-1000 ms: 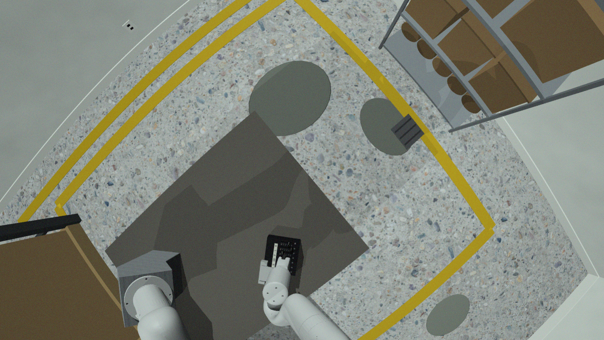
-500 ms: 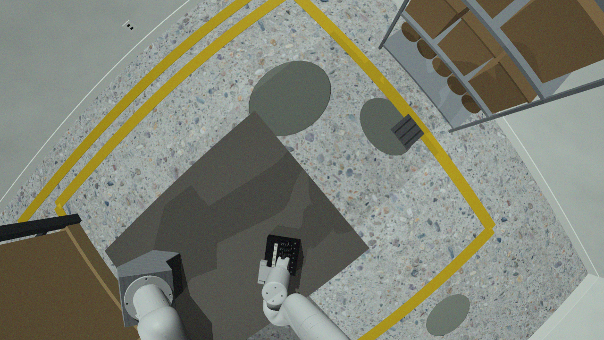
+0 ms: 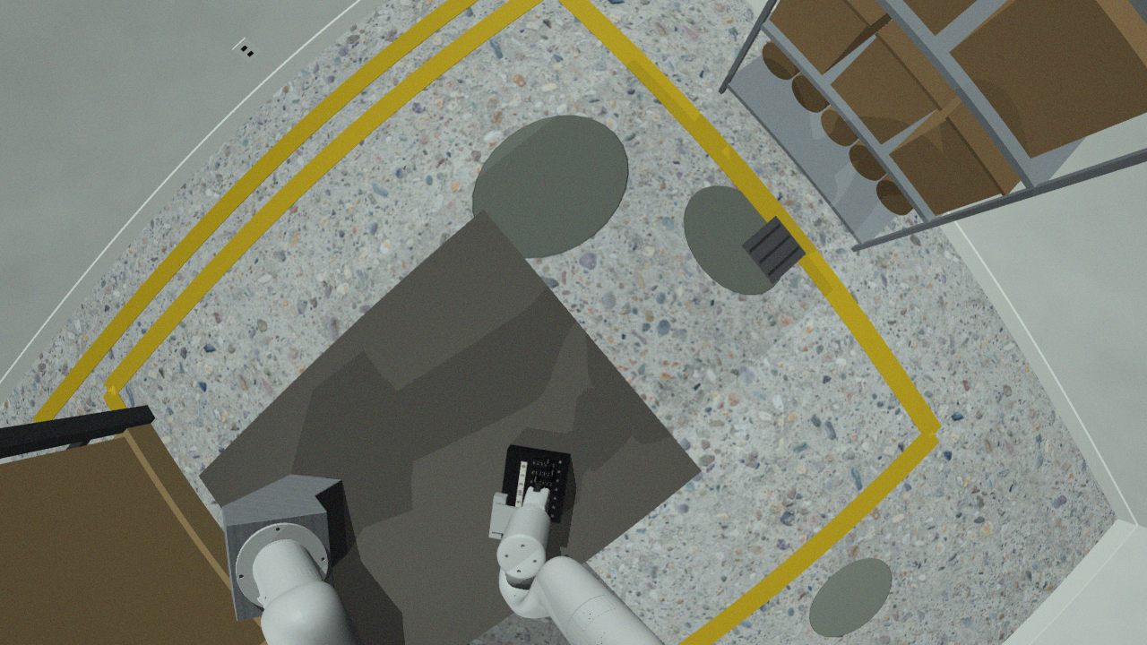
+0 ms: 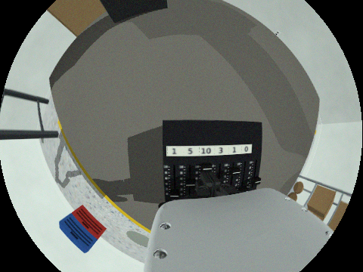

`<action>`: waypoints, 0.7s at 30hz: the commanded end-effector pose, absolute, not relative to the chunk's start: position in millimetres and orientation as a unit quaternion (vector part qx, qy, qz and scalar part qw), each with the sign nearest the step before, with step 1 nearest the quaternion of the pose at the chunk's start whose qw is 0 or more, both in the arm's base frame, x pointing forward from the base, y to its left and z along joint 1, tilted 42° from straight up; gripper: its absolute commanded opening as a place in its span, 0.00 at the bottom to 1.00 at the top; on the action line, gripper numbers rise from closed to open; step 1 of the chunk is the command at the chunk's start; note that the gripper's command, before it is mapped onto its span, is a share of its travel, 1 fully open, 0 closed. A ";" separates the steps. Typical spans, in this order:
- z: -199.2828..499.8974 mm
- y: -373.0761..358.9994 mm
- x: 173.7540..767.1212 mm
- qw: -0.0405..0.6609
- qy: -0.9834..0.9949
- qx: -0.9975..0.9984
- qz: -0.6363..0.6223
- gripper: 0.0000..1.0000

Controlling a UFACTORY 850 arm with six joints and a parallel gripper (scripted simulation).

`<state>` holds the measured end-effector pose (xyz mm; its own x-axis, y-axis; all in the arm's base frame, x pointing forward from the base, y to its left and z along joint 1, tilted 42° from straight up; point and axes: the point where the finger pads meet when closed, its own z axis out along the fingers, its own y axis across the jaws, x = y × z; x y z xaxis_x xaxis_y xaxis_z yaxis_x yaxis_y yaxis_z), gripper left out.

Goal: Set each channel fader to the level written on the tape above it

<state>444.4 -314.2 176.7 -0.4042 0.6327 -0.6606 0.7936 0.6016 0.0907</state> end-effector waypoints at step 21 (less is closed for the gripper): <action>180.7 -317.9 446.7 0.336 0.829 0.430 -0.120 0.00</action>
<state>445.7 -316.6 179.0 -0.4052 0.6337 -0.6590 0.7937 0.6016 0.0904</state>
